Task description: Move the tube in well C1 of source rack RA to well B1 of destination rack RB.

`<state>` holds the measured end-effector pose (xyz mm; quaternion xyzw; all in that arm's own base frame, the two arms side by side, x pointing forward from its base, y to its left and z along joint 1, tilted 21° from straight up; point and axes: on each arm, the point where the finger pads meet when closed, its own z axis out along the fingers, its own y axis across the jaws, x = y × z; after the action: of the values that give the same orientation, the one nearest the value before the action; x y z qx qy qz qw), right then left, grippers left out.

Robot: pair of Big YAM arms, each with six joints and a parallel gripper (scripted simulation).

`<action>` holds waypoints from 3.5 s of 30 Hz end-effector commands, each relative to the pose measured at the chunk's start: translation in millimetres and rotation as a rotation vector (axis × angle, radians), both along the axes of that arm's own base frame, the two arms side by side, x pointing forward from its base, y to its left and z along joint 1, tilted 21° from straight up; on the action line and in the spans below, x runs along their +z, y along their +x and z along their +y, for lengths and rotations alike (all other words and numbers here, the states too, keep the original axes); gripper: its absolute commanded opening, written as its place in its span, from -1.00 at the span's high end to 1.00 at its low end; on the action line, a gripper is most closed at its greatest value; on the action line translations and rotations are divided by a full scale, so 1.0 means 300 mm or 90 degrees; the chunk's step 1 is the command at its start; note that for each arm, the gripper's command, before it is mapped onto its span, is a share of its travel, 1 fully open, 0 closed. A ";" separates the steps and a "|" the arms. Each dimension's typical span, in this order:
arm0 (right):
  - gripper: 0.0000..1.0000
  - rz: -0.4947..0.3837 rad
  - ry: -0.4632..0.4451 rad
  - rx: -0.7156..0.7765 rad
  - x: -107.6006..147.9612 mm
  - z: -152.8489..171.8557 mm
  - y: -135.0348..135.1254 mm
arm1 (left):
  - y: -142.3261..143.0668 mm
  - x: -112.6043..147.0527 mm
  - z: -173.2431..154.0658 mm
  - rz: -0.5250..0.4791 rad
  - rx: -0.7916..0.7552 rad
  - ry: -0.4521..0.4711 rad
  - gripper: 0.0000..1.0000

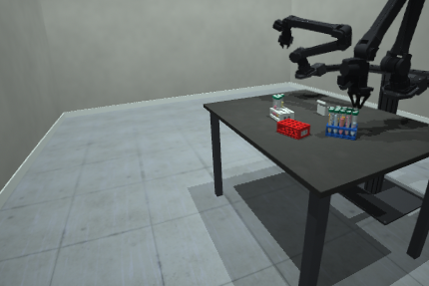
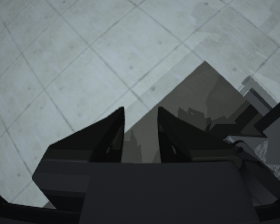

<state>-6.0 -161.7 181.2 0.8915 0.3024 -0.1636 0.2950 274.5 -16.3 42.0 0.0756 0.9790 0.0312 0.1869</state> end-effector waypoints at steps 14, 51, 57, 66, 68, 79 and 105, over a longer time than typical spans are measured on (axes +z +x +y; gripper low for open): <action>0.40 -0.005 -0.021 0.000 0.054 -0.008 0.002 | -0.002 -0.040 0.012 0.010 0.002 0.001 0.40; 0.40 -0.005 -0.021 0.000 0.054 -0.008 0.002 | 0.007 -0.059 0.013 0.013 0.003 0.001 1.00; 0.40 -0.005 -0.021 0.000 0.054 -0.008 0.002 | 0.007 -0.059 0.013 0.013 0.003 0.001 1.00; 0.40 -0.005 -0.021 0.000 0.054 -0.008 0.002 | 0.007 -0.059 0.013 0.013 0.003 0.001 1.00; 0.40 -0.005 -0.021 0.000 0.054 -0.008 0.002 | 0.007 -0.059 0.013 0.013 0.003 0.001 1.00; 0.40 -0.005 -0.021 0.000 0.054 -0.008 0.002 | 0.056 0.014 0.004 -0.015 0.003 -0.002 1.00; 0.40 -0.005 -0.021 0.000 0.054 -0.008 0.002 | 0.052 0.056 -0.018 -0.019 -0.001 -0.004 1.00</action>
<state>-6.0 -161.7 181.2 0.8915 0.3024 -0.1636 0.2950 274.2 -16.1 38.1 0.0749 0.9807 0.0309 0.1777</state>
